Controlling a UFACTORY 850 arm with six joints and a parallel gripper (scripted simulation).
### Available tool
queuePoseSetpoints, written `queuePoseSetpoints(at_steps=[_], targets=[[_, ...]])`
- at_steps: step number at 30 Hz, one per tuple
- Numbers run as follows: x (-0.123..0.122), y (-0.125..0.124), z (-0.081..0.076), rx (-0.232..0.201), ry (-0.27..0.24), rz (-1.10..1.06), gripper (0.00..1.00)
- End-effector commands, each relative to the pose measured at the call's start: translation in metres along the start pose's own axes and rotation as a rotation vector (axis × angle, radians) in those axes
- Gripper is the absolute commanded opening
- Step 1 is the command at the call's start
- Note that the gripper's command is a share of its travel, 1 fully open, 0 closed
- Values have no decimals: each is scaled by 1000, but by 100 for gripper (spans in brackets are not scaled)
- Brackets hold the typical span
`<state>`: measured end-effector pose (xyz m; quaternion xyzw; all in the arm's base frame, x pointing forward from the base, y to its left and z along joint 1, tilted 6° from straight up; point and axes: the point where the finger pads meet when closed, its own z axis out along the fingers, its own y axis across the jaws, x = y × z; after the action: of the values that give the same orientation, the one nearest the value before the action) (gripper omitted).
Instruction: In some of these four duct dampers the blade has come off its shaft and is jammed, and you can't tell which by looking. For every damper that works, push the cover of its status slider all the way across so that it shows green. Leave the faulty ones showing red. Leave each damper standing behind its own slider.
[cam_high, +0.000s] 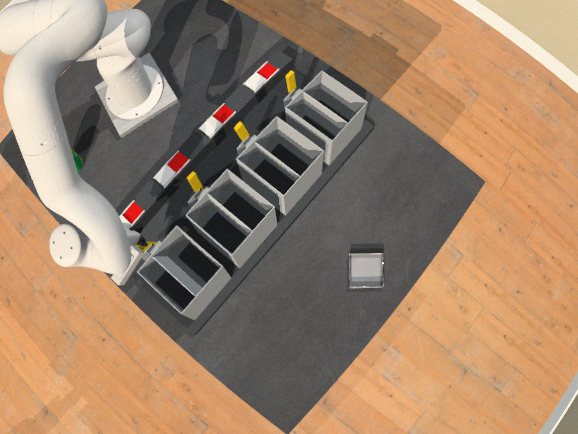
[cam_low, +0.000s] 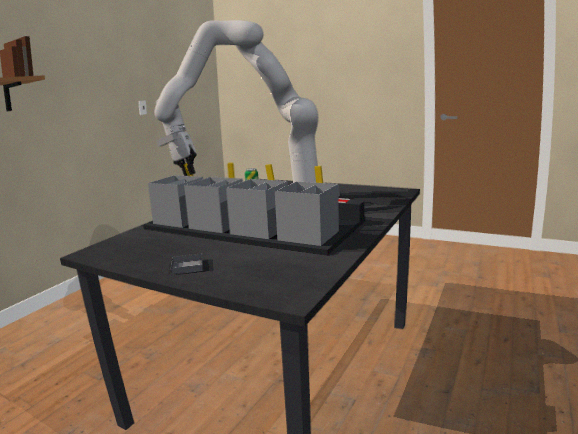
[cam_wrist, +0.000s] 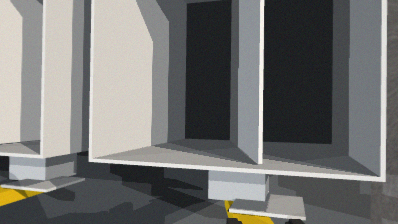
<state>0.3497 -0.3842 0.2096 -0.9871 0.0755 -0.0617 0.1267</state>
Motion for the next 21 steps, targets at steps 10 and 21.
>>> queuePoseSetpoints(at_steps=[10, 21], targets=[[1, 3, -1, 22, 1, 0, 19], [1, 8, -1, 70, 1, 0, 19]])
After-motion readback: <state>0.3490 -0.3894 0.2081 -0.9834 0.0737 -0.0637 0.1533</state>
